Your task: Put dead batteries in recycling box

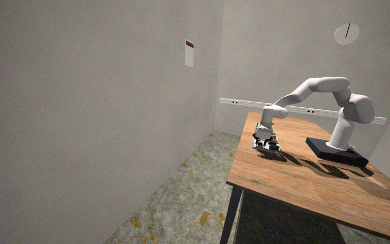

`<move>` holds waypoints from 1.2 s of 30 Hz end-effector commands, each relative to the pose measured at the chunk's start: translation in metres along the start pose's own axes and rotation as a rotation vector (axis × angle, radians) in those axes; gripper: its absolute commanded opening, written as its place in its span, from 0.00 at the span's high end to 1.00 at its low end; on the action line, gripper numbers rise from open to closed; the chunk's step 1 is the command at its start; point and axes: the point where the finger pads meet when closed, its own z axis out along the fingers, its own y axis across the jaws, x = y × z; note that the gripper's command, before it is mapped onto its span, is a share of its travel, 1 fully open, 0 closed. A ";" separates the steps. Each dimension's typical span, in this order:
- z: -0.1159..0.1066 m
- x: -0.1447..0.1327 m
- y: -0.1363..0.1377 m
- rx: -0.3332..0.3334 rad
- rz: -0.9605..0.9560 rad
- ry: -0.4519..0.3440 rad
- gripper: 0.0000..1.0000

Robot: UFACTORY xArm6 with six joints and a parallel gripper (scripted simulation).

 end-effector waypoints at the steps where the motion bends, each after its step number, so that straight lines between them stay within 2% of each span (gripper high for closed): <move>1: -0.002 0.001 0.002 -0.005 0.000 0.002 0.49; 13: -0.008 0.001 0.002 -0.005 0.000 0.002 0.49; 26: -0.061 0.001 0.001 -0.005 0.000 0.002 0.49; 36: -0.067 0.001 0.001 -0.005 0.000 0.002 0.49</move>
